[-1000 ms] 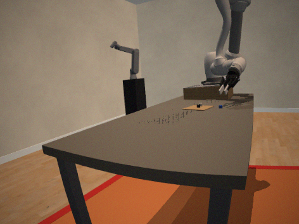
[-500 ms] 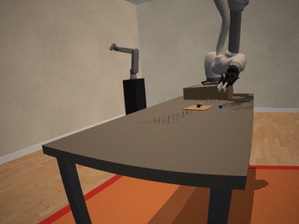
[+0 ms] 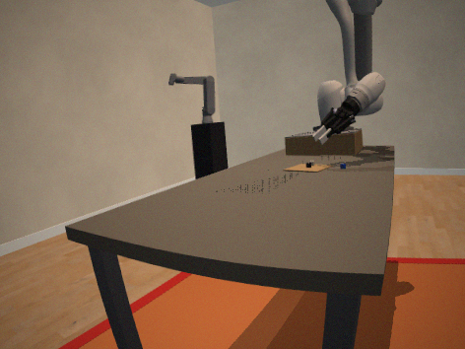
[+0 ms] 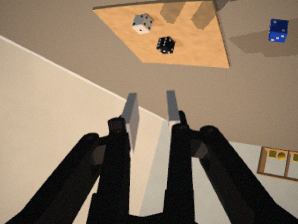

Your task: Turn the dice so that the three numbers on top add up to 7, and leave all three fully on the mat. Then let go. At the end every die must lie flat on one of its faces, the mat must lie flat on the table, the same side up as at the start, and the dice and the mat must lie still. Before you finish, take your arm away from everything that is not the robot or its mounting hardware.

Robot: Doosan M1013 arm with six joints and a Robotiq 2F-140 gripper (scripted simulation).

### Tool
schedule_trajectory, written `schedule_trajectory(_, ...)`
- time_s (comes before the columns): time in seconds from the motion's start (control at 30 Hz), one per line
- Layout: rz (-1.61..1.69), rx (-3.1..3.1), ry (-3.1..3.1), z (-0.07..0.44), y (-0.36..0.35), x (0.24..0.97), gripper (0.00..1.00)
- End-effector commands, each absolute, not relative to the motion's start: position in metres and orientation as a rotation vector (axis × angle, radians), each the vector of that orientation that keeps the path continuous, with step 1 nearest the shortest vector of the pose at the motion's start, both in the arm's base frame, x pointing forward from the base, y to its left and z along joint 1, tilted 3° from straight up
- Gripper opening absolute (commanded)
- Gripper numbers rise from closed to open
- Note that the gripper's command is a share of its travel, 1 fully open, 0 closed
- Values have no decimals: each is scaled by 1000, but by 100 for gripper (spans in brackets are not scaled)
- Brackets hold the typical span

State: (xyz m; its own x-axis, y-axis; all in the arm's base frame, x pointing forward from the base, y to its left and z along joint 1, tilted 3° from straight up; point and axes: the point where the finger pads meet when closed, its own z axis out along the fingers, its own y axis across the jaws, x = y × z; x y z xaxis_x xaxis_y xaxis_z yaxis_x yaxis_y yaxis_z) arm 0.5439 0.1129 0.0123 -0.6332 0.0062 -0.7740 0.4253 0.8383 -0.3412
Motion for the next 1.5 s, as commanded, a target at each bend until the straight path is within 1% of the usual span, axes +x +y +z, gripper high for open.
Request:
schedule_trajectory(0.0,-783,368,2281,12,92,543,19)
schedule_trajectory(0.23,-870,438,2499,6,81,532,19)
schedule_trajectory(0.5,-804,470,2746,3,97,529,19)
schedule_trajectory(0.7,-640,455,2928,7,125,538,19)
schedule_trajectory(0.8,-504,428,3014,14,145,549,19)
schedule_trajectory(0.87,-504,428,3014,14,145,549,19)
schedule_trajectory(1.0,-259,362,3099,32,179,574,19)
schedule_trajectory(1.1,-143,324,3116,42,193,588,19)
schedule_trajectory(1.3,-83,304,3119,49,201,595,19)
schedule_trajectory(1.33,-83,304,3119,49,201,595,100)
schedule_trajectory(1.47,-83,304,3119,49,201,595,100)
